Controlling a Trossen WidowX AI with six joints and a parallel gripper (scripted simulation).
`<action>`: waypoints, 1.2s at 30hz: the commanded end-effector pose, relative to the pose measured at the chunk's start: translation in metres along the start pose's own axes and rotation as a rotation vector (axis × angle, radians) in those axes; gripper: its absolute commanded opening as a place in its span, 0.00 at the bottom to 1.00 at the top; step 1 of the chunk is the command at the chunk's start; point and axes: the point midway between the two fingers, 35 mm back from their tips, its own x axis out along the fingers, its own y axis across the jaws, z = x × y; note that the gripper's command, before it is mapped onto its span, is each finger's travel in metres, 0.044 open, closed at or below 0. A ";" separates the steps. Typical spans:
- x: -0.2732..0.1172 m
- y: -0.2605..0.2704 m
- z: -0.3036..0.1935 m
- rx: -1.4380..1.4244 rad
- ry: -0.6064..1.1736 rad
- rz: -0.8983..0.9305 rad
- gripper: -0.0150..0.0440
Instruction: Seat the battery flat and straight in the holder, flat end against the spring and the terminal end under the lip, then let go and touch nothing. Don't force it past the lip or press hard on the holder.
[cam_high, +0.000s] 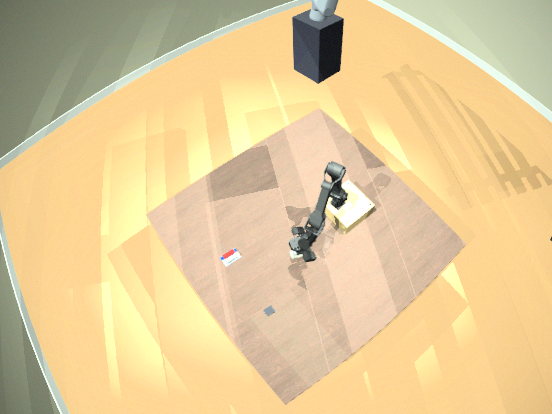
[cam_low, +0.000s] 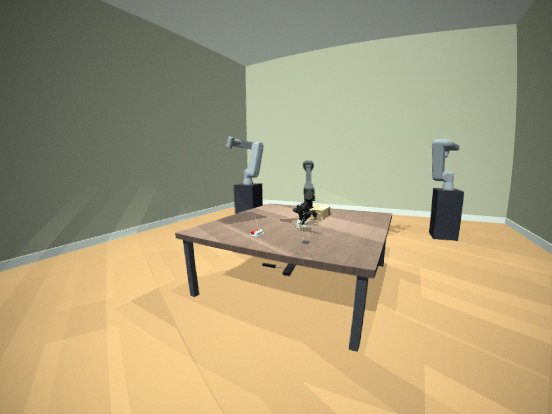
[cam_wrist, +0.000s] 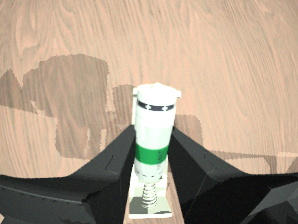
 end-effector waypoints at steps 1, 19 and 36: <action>0.000 -0.002 -0.005 0.003 -0.031 -0.004 0.38; -0.003 -0.003 -0.019 0.004 -0.045 0.002 0.38; -0.007 -0.003 -0.028 0.004 -0.041 0.009 0.38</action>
